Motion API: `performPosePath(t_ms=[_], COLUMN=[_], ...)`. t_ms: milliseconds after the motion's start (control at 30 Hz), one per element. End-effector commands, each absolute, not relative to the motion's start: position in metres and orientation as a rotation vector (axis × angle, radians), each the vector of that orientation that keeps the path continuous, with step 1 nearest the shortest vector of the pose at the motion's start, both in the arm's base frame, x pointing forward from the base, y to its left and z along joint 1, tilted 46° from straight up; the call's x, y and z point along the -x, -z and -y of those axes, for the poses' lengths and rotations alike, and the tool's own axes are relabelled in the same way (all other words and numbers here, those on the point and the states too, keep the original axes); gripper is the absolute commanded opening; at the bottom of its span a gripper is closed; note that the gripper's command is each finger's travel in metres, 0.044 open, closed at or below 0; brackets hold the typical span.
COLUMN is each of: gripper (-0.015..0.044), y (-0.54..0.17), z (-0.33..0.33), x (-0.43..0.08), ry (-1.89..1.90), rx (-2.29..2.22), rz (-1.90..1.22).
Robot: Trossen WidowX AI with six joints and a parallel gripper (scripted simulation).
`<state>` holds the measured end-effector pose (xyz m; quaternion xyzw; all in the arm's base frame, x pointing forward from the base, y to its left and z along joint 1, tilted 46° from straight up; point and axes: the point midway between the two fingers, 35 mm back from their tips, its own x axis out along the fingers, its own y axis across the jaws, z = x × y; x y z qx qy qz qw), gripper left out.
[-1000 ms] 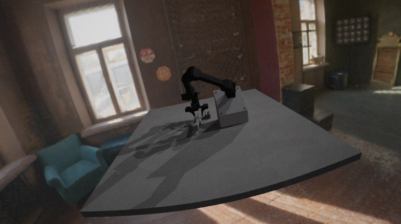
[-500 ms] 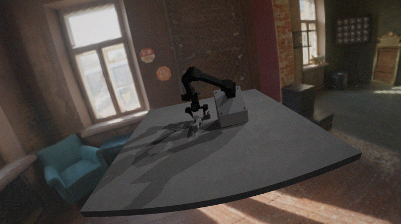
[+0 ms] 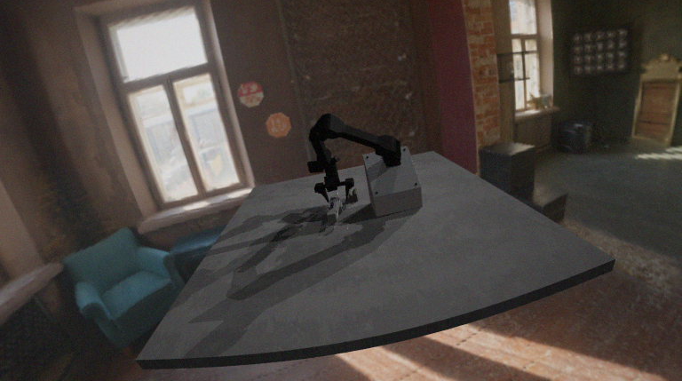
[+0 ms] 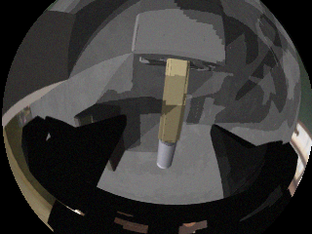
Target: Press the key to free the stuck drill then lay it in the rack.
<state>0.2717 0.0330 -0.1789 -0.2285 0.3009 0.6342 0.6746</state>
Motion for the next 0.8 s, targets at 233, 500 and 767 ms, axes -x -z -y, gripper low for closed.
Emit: performPosePath(t_ms=[233, 500, 767], gripper=[0.0388, 0.0177, 0.0006], y=[0.1777, 0.1777, 0.1777], z=[-0.0349, -0.0349, -0.0349], x=[-0.2721, -0.2721, -0.2721], ry=[-1.426, -1.426, -1.426], rx=[0.515, 0.515, 0.515], rz=[-0.676, -0.676, -0.676])
